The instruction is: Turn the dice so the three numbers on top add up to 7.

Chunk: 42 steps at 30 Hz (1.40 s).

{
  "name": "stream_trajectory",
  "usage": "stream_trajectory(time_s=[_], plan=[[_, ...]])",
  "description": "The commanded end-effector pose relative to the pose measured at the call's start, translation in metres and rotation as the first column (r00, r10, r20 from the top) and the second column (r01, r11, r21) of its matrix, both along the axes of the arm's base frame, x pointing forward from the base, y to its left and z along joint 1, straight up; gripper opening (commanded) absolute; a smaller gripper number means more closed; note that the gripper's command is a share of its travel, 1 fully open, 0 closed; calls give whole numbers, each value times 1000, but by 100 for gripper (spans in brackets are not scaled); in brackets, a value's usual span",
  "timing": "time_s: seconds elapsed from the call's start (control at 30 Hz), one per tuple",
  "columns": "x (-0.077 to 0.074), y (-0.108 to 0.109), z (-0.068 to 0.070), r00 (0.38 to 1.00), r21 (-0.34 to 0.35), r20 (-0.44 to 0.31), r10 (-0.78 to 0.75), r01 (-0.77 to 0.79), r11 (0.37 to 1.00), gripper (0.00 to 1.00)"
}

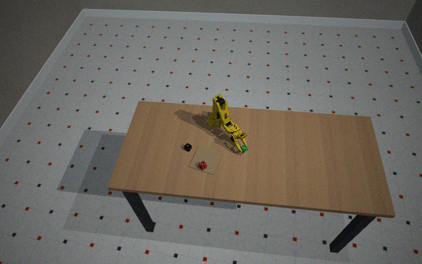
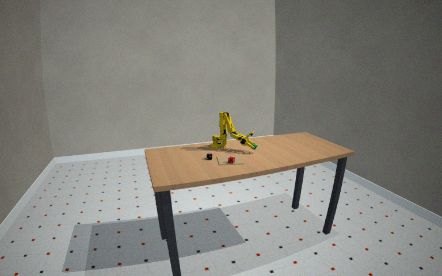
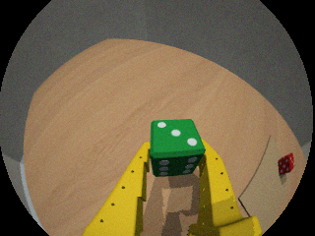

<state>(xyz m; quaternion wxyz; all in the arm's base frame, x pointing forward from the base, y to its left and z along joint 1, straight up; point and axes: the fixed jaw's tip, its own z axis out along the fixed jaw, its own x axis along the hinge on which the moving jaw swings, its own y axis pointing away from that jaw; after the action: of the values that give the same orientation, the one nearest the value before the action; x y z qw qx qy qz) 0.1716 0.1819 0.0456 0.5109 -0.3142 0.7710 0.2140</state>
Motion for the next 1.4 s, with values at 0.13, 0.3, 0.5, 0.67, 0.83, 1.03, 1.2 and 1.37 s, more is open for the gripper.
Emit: stream_trajectory(time_s=[0.13, 0.3, 0.5, 0.67, 0.83, 1.03, 1.2, 1.37], plan=[[0, 4, 4, 999, 18, 33, 15, -16, 1000, 0], [0, 4, 1, 999, 18, 33, 15, -16, 1000, 0], [0, 4, 0, 999, 18, 33, 15, -16, 1000, 0], [0, 4, -1, 999, 18, 33, 15, -16, 1000, 0], [0, 4, -5, 999, 18, 33, 15, -16, 1000, 0], [0, 4, -6, 999, 18, 33, 15, -16, 1000, 0], [0, 4, -7, 999, 18, 33, 15, -16, 1000, 0], [0, 4, -10, 999, 18, 33, 15, -16, 1000, 0]])
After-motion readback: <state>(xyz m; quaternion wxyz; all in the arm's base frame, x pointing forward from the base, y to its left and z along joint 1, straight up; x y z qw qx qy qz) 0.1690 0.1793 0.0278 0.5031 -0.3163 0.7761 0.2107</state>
